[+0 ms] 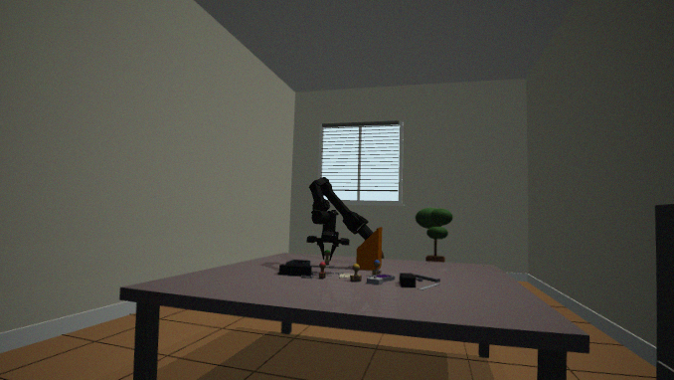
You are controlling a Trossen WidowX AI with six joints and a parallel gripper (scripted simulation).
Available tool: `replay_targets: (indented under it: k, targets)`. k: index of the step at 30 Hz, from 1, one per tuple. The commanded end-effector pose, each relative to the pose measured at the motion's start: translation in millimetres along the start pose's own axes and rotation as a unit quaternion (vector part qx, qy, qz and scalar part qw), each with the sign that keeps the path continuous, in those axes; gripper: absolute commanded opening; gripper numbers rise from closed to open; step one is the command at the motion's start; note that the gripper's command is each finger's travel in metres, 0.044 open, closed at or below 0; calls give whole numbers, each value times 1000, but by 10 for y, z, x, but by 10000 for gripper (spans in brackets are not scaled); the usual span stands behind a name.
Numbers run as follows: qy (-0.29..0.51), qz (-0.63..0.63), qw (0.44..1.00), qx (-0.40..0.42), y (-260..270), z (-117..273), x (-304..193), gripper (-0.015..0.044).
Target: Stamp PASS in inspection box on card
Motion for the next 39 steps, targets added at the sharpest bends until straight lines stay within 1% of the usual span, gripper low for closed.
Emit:
replay_targets:
  k: [1,20,30,33,34,39]
  targets:
    - [1,5,1000,4,26,-71,1,0]
    - [2,6,1000,0,34,-337,-36,0]
    - [3,1,1000,-3,11,-310,-39,263]
    - [2,1,1000,-2,11,-288,-30,264]
    - [1,1,1000,0,12,-222,-8,264]
    - [-1,4,1000,9,11,480,59,264]
Point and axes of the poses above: the point midway between the two fingers, 35 mm back from their tips, its own z axis back along the fingers, its own y axis across the jaws, x = y × z, the point moved 2 cm from there along z, back along the fingers, and after that the axes turned 10 degrees about z, right-handed, at the moved point
